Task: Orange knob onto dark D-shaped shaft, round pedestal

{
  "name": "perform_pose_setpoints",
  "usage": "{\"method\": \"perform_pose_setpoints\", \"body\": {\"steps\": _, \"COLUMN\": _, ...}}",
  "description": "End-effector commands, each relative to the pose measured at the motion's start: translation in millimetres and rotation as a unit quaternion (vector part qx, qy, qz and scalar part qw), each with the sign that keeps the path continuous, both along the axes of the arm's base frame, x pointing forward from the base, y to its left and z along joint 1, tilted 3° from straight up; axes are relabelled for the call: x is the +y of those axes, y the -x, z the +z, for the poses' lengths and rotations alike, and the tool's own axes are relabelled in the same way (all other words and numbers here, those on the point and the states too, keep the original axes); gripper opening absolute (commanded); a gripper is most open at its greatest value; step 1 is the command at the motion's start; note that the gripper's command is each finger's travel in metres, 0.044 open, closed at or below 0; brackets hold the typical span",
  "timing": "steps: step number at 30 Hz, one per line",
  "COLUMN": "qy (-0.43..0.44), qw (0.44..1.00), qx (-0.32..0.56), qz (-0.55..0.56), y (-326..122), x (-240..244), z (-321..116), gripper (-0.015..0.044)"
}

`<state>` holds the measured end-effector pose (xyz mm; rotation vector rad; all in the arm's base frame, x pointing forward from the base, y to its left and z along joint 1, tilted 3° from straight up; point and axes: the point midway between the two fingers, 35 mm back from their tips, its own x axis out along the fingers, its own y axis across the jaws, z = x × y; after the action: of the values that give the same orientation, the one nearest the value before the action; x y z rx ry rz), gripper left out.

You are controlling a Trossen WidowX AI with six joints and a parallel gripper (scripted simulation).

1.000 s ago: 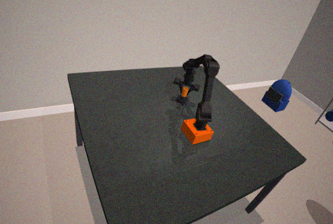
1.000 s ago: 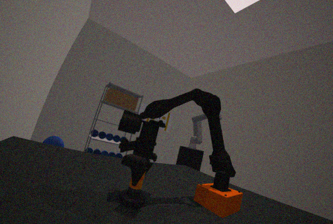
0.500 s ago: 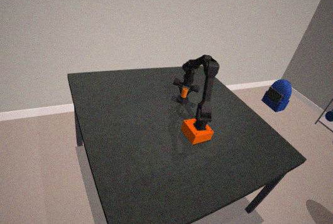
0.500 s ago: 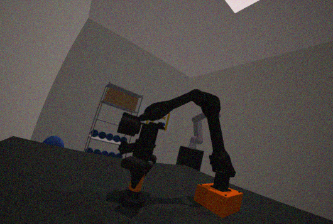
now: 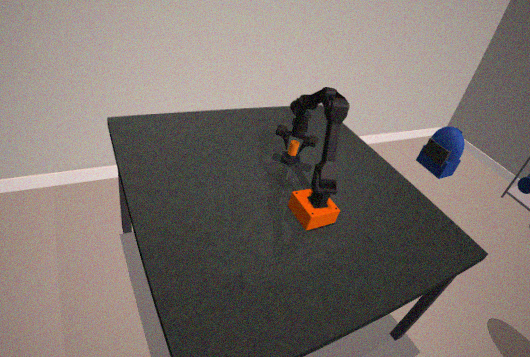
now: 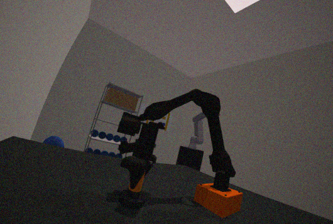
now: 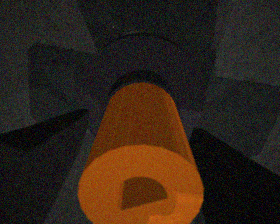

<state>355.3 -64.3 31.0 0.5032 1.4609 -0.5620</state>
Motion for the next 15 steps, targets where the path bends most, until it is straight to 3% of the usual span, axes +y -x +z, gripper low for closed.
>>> {"method": "perform_pose_setpoints", "body": {"steps": 1, "qy": 0.0, "qw": 1.0, "qx": 0.0, "qz": 0.0, "y": 0.1, "x": 0.0, "z": 0.2, "gripper": 0.0394}}
{"method": "perform_pose_setpoints", "body": {"steps": 3, "qy": 0.0, "qw": 1.0, "qx": 0.0, "qz": 0.0, "y": 0.1, "x": 0.0, "z": 0.2, "gripper": 0.044}}
{"method": "perform_pose_setpoints", "body": {"steps": 12, "qy": 0.0, "qw": 1.0, "qx": 0.0, "qz": 0.0, "y": 0.1, "x": 0.0, "z": 0.2, "gripper": 0.044}}
{"method": "perform_pose_setpoints", "body": {"steps": 15, "qy": 0.0, "qw": 1.0, "qx": 0.0, "qz": 0.0, "y": -2.1, "x": 0.7, "z": 22.6, "gripper": 0.044}}
